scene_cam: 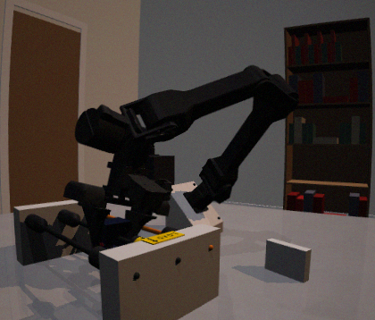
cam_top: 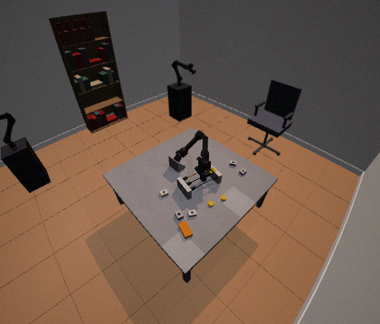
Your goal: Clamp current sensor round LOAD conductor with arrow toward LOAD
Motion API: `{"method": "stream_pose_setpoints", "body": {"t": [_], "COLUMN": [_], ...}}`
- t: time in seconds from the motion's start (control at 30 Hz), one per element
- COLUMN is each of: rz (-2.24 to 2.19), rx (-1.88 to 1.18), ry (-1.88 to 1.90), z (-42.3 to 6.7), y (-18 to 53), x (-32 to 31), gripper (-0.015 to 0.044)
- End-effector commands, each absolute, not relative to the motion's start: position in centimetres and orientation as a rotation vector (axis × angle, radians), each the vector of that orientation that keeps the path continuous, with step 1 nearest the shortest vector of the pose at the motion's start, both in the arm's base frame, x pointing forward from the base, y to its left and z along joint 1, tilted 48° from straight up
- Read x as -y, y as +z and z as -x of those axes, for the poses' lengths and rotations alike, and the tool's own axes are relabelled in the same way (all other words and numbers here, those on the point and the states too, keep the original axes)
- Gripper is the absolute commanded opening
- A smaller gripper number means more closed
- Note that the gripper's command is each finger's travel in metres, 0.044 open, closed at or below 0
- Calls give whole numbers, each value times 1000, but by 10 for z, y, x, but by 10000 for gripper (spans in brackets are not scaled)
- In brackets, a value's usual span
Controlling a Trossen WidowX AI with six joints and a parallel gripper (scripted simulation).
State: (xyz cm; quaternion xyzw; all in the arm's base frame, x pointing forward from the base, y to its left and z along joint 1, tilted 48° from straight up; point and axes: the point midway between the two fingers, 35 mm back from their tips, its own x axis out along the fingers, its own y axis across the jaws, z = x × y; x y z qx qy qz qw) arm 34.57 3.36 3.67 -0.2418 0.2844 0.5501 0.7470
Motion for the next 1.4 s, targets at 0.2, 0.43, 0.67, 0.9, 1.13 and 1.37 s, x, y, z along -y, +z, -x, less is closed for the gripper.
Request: {"method": "stream_pose_setpoints", "body": {"t": [0.2,0.43,0.67,0.9,1.13,1.37], "rz": [529,529,527,524,524,524], "rx": [-622,-622,-620,-628,-628,-628], "ry": [1204,1204,1206,1207,1208,1208], "z": [-346,-346,-346,-344,-344,-344], "y": [37,37,38,37,37,37], "x": [-34,-34,-32,-33,-33,-33], "gripper": [183,136,11,0,0,0]}}
